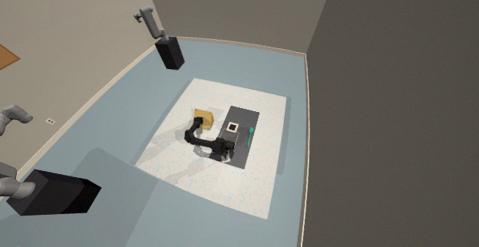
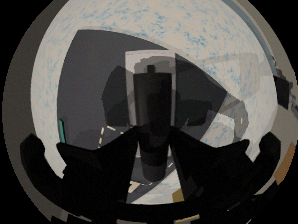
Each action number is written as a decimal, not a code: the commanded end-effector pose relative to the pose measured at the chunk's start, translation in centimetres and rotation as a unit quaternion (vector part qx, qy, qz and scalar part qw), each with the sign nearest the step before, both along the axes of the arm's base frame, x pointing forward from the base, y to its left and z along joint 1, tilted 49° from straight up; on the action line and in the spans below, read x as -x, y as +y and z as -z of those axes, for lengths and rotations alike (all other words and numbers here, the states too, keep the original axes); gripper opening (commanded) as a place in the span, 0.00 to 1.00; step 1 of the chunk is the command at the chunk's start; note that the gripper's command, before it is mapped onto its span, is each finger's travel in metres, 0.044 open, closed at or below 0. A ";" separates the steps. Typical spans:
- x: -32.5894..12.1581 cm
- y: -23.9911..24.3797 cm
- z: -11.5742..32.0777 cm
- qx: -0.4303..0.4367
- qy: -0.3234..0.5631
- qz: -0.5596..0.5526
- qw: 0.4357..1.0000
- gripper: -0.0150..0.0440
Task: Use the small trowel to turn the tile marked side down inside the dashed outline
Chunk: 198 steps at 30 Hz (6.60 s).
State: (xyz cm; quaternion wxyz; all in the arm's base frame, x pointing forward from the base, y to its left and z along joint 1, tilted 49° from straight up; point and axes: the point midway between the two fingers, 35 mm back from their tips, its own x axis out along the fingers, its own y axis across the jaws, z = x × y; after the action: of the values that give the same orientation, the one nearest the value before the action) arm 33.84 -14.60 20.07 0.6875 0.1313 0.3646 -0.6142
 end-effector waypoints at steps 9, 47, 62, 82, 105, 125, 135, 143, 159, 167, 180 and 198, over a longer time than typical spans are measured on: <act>0.0 -0.1 0.0 0.002 -0.016 0.015 1.000 0.70; -0.1 3.9 -3.3 -0.002 0.006 -0.003 1.000 0.76; 1.8 1.2 -1.4 -0.150 -0.083 -0.063 0.983 0.76; 3.6 -1.0 -3.1 -0.151 -0.249 -0.282 0.914 0.76; 2.2 -1.8 -2.1 -0.140 -0.258 -0.301 0.907 0.76; 0.0 -2.8 0.1 -0.141 -0.257 -0.301 0.907 0.76; -0.5 -3.0 0.6 -0.142 -0.257 -0.301 0.907 0.58; -0.5 -3.0 0.6 -0.142 -0.257 -0.301 0.907 0.43; -0.5 -2.9 0.5 -0.142 -0.257 -0.301 0.907 0.25; -0.7 0.4 -2.3 -0.144 -0.256 -0.300 0.907 0.25; -2.1 2.2 -1.8 -0.151 -0.258 -0.287 0.910 0.25; -8.2 8.3 6.5 -0.164 -0.268 -0.225 0.922 0.25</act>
State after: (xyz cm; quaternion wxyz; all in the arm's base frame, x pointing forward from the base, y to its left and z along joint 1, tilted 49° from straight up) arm 40.99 -8.13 14.96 0.8498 0.3091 0.2869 -0.3161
